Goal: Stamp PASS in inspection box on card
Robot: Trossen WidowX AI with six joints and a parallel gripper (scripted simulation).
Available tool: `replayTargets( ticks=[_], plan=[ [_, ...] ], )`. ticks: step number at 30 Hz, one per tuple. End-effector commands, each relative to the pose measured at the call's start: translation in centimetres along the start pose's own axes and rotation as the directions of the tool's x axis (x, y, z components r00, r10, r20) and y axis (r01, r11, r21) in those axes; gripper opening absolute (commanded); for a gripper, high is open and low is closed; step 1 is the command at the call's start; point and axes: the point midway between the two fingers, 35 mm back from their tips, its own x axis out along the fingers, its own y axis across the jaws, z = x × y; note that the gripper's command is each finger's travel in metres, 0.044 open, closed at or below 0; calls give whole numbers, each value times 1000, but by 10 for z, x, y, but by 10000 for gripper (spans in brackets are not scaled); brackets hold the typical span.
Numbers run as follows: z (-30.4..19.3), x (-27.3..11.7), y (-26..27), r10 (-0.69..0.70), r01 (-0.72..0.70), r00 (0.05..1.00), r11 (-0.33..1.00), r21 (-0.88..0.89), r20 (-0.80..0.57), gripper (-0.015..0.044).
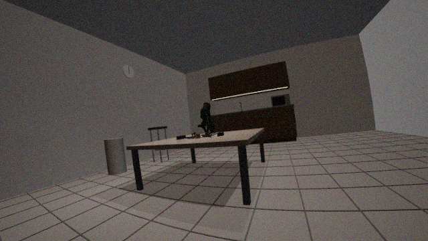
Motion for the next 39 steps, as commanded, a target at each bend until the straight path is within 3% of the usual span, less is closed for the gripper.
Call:
replayTargets(
  ticks=[1, 39],
  plan=[
    [-1, 4, -1, -4, 4, 1000, 1000, -2, -1, 0],
    [-1, 10, -1, -4, 4, 1000, 1000, 0, -1, 0]
  ],
)
